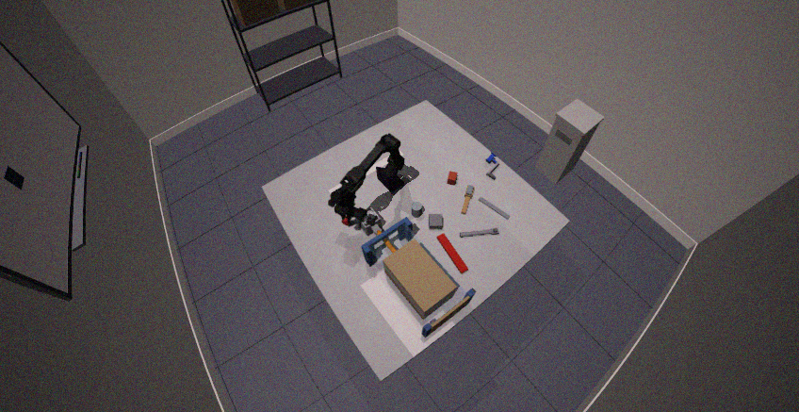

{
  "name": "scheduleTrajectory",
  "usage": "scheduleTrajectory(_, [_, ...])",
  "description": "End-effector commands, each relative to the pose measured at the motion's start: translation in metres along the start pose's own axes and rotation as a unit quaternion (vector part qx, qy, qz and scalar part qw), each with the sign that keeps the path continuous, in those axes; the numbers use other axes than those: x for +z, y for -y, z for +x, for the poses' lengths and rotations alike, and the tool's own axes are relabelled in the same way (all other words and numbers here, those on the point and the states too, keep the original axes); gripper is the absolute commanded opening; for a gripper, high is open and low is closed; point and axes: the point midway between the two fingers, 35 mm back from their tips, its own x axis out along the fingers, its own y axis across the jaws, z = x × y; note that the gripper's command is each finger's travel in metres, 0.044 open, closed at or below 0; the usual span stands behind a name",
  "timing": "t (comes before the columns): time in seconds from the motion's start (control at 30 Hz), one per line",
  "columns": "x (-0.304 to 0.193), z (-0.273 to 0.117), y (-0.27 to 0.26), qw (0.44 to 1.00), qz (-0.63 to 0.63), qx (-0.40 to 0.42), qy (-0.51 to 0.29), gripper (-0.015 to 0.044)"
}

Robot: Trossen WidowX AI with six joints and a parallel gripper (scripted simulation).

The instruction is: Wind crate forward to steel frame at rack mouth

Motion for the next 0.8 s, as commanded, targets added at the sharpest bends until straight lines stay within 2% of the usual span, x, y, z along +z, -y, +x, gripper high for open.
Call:
scheduleTrajectory(0.0, [0.0022, 0.0161, -0.0309, 1.0, -0.023, 0.019, -0.009, 0.0])
scheduleTrajectory(0.77, [0.0038, 0.0167, -0.0363, 0.999, -0.023, 0.02, -0.009, 0.0])
